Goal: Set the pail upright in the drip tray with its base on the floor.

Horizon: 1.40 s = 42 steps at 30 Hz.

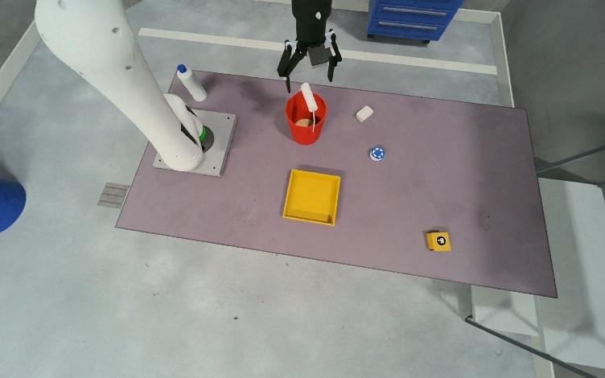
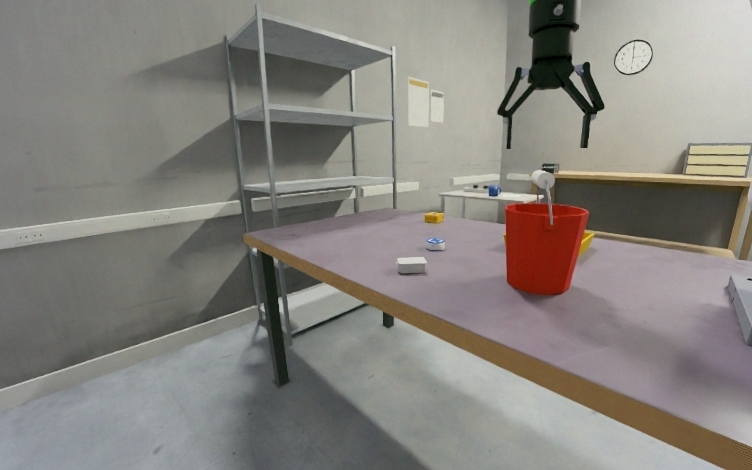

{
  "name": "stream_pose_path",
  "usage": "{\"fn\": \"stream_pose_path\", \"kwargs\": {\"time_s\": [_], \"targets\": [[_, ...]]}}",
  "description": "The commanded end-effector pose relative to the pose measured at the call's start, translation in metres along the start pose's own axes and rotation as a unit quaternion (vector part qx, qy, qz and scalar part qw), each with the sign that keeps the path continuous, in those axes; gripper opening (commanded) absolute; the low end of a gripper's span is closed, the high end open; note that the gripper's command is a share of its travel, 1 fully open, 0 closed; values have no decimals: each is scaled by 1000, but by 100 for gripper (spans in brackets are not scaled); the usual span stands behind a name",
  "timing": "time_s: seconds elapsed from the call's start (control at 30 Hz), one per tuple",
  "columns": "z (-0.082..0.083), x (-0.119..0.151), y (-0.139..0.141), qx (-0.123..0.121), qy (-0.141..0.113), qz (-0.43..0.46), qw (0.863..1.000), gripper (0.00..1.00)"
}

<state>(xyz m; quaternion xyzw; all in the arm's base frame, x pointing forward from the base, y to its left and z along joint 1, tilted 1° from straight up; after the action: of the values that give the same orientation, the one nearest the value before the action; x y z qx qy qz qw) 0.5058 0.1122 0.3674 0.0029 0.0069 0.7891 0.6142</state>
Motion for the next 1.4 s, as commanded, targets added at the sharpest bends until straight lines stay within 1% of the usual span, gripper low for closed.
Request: {"fn": "stream_pose_path", "kwargs": {"time_s": [0.0,0.37,0.43,0.93,1.0,1.2,1.37], "targets": [[-3,0,0,-1,0,0,1000,100],[-26,0,0,-1,0,0,1000,100],[-26,0,0,-1,0,0,1000,100],[-60,0,-1,-1,0,0,1000,100],[-60,0,-1,-1,0,0,1000,100],[-69,0,-1,-1,0,0,1000,100],[-72,0,-1,-1,0,0,1000,100]]}}
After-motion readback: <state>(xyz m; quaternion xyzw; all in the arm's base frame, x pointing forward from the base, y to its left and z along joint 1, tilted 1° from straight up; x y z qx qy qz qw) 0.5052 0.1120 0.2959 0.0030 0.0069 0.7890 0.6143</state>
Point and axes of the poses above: the point where the finger pads meet when closed, its own z axis back along the fingers, its own y axis across the jaws, x = y × z, the point moved 9 cm from there along z, back along the fingers, and after that the axes turned 9 degrees about -z, right-handed, at the moved point
